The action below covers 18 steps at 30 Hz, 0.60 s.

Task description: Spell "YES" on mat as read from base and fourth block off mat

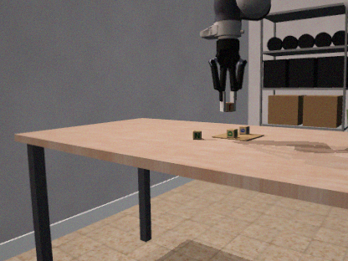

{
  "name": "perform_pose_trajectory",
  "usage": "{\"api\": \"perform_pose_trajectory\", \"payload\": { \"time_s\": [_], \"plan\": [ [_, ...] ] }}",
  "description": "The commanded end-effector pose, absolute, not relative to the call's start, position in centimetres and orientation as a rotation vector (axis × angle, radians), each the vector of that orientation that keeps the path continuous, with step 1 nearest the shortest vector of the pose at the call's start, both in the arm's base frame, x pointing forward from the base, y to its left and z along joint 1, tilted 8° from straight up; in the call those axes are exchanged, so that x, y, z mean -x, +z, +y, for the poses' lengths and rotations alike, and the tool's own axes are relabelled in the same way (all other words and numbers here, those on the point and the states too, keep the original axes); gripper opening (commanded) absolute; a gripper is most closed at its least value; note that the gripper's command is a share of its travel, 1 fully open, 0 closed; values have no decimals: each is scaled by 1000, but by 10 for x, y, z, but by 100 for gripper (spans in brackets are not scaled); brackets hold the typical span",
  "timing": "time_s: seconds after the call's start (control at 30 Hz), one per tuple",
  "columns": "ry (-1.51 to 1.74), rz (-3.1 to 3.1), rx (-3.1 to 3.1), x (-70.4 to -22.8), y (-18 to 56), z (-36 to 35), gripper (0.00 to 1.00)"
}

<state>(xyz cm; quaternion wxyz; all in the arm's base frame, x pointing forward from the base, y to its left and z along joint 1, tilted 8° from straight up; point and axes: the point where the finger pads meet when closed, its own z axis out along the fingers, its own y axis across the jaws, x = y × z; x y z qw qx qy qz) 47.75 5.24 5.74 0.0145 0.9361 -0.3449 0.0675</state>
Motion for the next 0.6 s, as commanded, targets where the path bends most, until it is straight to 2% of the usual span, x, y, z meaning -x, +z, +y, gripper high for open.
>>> {"api": "perform_pose_trajectory", "payload": {
  "time_s": [0.0,0.57],
  "plan": [
    [208,-1233,-2859,-477,58,49,16],
    [211,-1615,-2683,-480,61,17,16]
  ]
}}
